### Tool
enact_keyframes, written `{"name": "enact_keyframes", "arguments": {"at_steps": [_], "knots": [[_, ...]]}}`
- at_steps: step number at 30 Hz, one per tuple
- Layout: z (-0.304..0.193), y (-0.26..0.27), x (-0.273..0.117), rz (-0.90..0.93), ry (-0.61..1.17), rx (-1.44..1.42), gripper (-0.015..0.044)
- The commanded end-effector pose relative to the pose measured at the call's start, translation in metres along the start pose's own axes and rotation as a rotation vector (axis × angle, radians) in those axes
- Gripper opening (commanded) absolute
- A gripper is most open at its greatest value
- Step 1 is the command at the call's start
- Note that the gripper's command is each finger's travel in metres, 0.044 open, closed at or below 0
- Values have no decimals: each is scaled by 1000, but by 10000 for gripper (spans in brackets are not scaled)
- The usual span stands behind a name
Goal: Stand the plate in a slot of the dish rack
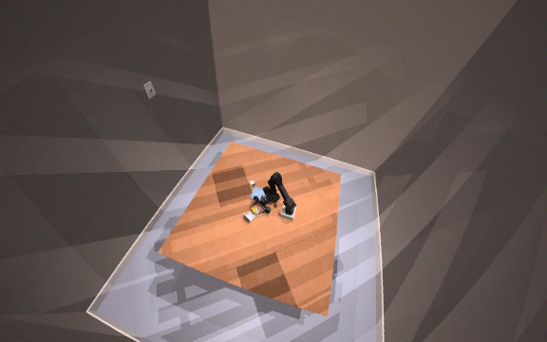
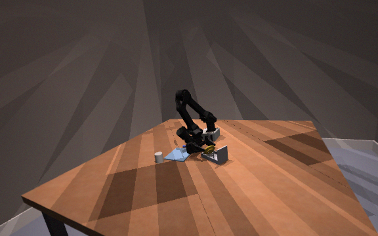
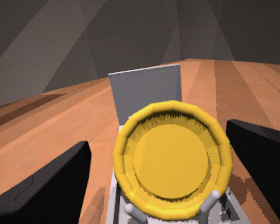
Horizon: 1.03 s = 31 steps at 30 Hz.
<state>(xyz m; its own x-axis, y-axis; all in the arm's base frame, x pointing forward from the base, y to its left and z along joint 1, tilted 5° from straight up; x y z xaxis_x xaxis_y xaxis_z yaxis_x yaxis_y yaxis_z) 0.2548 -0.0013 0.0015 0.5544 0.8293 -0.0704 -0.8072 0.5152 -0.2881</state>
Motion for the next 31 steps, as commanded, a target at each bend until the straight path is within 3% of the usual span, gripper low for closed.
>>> {"name": "enact_keyframes", "arguments": {"at_steps": [1,16,21,31], "knots": [[4,-3,0,0,0,-1,400],[107,-38,1,1,-3,-8,400],[107,-42,2,-8,10,8,400],[99,-84,9,-129,219,247,400]]}}
Point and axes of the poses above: the point midway between the two fingers, 35 mm back from their tips, its own x axis out along the fingers, its own y axis across the jaws, z = x × y, the point moved 3 cm from there along -x, back along the fingers, and after that the axes turned 14 degrees about -x, right-handed, at the moved point
